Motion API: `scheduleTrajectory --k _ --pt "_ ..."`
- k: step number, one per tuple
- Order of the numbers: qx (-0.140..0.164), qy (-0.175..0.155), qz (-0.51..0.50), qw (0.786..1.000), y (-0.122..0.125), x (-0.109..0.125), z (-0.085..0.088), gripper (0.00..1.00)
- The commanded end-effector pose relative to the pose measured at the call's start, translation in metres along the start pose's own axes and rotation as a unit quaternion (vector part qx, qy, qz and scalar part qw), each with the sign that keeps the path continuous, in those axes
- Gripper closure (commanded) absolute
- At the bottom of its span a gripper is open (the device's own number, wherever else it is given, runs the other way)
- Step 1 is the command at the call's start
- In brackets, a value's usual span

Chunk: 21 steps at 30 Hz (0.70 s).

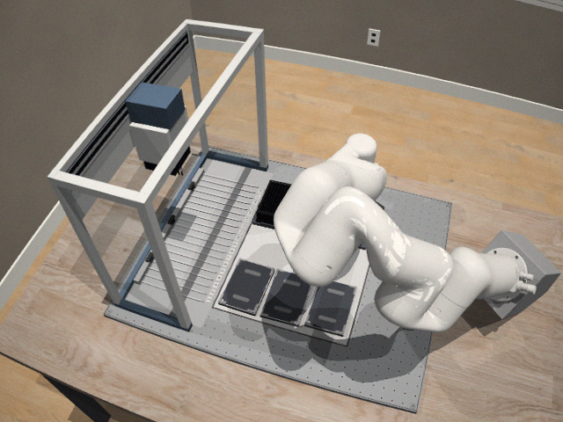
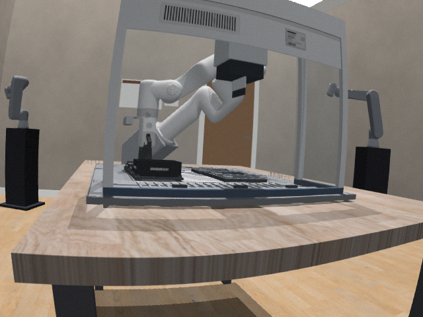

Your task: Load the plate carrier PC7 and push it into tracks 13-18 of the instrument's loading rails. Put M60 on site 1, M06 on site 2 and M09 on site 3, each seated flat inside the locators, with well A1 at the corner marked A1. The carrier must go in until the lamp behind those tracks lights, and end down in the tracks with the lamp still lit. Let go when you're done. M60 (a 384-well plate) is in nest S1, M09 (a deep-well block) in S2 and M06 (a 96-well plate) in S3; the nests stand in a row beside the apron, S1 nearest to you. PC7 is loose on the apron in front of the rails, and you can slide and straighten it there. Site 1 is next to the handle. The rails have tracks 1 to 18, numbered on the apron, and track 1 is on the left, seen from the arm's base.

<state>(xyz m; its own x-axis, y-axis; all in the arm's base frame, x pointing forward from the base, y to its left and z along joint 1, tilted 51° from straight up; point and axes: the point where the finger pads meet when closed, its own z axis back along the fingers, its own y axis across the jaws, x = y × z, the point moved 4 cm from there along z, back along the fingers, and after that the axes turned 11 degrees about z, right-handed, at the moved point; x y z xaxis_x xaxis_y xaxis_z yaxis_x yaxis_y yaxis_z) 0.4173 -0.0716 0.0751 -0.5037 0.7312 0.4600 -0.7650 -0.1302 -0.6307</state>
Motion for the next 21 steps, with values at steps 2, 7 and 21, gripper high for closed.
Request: scheduleTrajectory --k 2,7,21 --pt "-0.001 0.001 0.000 1.000 -0.001 -0.001 0.001 0.00" --pt "-0.001 0.001 0.000 1.000 -0.001 -0.001 0.002 0.00" --pt "-0.001 0.001 0.000 1.000 -0.001 -0.001 0.022 0.00"
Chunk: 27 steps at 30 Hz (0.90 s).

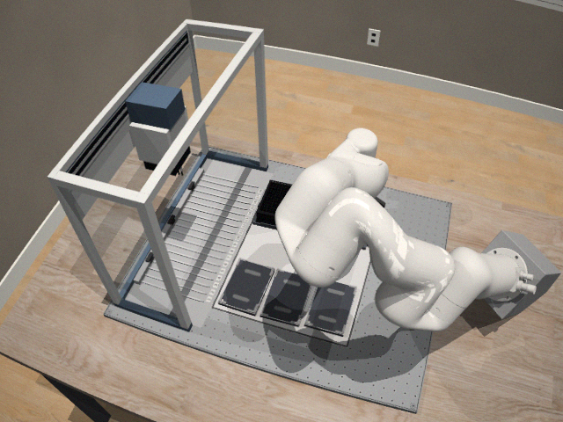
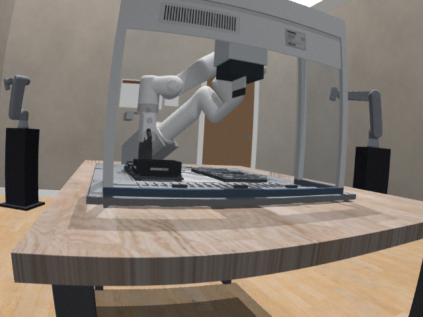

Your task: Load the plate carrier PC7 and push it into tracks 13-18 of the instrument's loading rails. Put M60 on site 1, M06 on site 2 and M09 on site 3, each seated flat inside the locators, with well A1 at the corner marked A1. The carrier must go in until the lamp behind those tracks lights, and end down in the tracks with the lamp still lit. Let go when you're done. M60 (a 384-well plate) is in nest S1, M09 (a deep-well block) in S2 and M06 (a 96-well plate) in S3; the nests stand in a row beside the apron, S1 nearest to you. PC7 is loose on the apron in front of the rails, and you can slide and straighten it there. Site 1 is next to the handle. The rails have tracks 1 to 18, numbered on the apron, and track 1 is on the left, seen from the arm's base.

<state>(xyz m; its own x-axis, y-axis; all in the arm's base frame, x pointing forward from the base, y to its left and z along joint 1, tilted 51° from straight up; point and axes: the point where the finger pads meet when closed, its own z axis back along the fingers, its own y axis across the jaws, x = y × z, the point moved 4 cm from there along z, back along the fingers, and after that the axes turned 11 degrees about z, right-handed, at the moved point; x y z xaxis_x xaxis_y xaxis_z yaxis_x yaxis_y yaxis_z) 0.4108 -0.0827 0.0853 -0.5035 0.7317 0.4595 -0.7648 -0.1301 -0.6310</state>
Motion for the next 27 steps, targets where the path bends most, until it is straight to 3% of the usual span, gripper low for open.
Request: scheduleTrajectory --k 1,27 --pt "0.000 0.001 0.000 1.000 -0.001 0.000 0.008 0.00" --pt "0.000 0.001 0.000 1.000 -0.001 0.000 0.048 0.00"
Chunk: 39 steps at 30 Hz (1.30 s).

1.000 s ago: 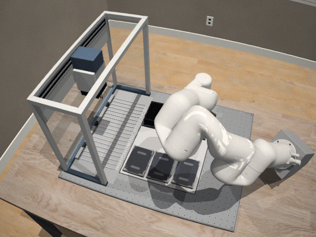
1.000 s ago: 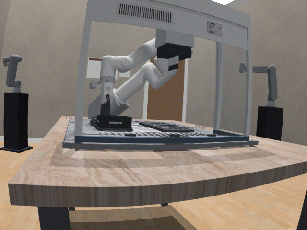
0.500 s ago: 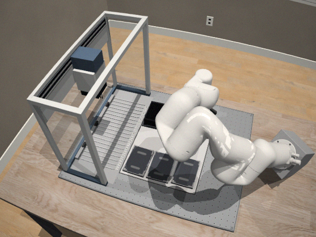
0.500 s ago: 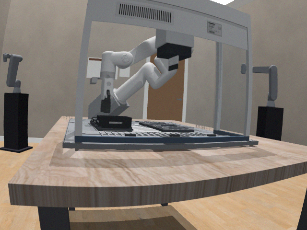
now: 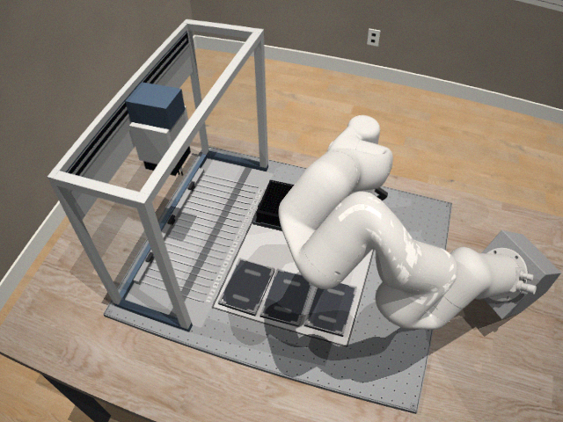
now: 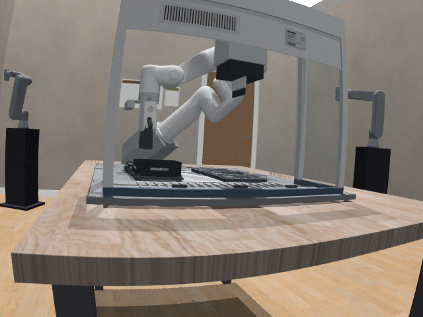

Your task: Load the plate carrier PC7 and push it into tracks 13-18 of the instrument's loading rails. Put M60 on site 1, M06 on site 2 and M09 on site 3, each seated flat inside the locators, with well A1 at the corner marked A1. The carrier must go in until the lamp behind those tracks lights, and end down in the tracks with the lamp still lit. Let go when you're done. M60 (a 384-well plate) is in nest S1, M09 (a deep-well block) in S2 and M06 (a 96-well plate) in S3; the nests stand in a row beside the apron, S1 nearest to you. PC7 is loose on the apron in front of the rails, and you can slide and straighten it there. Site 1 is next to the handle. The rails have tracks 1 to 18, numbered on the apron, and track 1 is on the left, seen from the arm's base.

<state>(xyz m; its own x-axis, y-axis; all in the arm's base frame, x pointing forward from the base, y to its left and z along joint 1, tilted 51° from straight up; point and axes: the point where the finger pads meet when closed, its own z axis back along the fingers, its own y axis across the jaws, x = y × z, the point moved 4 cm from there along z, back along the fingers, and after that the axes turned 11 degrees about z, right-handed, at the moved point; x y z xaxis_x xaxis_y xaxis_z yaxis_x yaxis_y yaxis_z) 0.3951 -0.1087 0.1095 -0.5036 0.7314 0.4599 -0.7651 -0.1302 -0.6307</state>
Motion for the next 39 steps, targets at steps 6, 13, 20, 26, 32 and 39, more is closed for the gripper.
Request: scheduleTrajectory --k 6,13,20,26,32,39 --pt "-0.001 0.001 0.001 1.000 -0.001 -0.001 0.016 0.00" --pt "-0.001 0.001 0.001 1.000 -0.001 -0.001 0.027 0.00" --pt "-0.001 0.001 0.001 1.000 -0.001 -0.001 0.039 0.00" --pt "-0.001 0.001 0.001 1.000 -0.001 -0.001 0.046 0.00" --pt "-0.001 0.001 0.001 1.000 -0.001 -0.001 0.054 0.00" --pt "-0.001 0.001 0.001 1.000 -0.001 -0.001 0.054 0.00"
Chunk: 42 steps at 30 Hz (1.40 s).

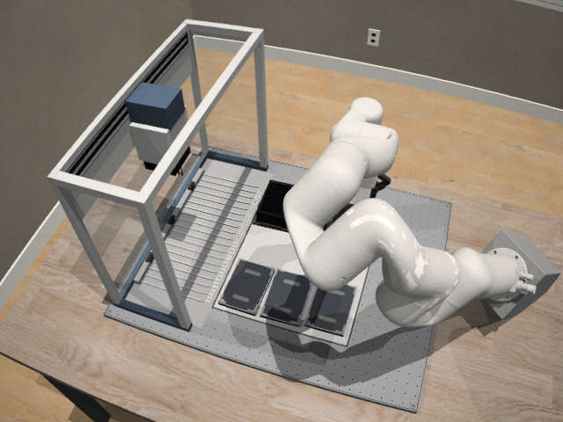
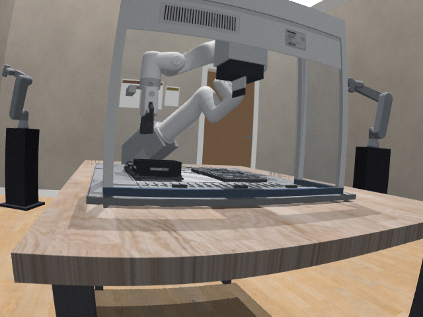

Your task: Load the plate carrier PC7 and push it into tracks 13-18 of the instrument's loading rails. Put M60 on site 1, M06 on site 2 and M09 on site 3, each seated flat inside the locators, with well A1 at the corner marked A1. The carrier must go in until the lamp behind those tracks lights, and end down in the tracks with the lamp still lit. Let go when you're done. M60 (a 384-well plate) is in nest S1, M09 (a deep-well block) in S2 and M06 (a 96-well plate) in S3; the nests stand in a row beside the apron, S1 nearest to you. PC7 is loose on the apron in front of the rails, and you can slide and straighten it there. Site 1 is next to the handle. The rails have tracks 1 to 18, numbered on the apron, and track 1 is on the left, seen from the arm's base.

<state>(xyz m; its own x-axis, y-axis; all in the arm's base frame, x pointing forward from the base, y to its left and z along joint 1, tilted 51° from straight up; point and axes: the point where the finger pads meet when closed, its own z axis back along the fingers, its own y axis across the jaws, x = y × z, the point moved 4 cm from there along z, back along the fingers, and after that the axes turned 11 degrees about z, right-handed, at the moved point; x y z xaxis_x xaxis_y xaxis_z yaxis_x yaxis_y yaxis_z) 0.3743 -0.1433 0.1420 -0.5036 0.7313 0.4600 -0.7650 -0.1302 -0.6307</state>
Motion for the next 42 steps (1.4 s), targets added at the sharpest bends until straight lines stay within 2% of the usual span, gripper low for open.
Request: scheduleTrajectory --k 1,9,42 --pt "-0.001 0.001 0.001 1.000 -0.001 -0.001 0.002 0.00" --pt "0.000 0.001 0.001 1.000 -0.001 -0.001 0.002 0.00" --pt "-0.001 0.001 -0.015 1.000 -0.120 0.081 -0.009 0.00"
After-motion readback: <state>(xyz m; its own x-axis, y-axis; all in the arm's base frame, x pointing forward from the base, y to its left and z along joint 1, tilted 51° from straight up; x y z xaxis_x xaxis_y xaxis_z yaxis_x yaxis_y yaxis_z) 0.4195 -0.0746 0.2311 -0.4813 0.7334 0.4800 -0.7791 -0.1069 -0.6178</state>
